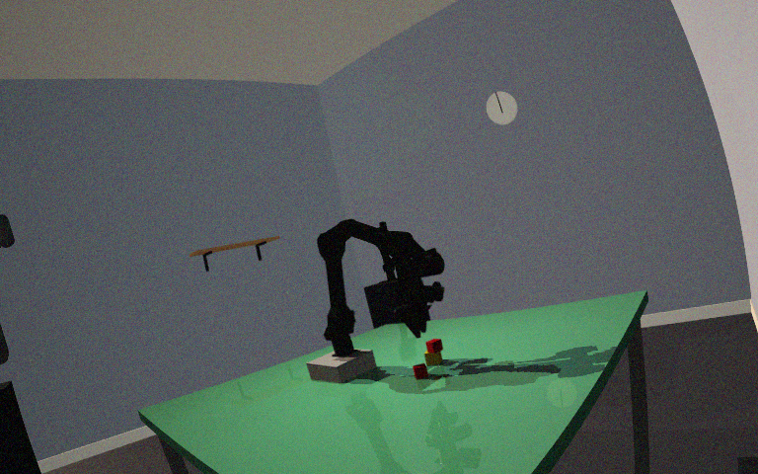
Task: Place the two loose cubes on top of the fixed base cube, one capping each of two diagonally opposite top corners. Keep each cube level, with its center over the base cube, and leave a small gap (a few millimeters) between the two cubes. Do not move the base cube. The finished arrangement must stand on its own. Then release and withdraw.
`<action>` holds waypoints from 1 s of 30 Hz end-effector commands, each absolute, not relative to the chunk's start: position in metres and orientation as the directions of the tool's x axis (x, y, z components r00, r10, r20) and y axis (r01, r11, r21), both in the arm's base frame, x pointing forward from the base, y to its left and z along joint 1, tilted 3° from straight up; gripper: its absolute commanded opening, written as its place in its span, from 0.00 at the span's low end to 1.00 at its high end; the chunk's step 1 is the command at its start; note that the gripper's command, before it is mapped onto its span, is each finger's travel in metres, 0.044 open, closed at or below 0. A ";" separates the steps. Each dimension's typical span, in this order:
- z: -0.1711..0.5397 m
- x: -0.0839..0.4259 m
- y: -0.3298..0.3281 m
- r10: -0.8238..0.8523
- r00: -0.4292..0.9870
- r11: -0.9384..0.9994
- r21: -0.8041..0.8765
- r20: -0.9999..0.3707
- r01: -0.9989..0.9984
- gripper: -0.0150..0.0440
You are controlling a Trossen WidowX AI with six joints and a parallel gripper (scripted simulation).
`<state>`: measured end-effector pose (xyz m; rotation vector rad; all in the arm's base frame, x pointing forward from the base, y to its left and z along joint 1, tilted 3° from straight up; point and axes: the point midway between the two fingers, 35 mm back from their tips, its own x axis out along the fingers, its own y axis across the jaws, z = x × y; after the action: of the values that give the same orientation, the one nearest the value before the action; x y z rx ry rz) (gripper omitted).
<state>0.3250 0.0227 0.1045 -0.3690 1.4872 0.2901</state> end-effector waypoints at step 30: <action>0.048 0.334 -0.021 -0.039 0.070 0.656 -0.079 -0.997 -0.751 0.70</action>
<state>0.3344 -0.0213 0.0593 -0.7160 1.4126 0.6002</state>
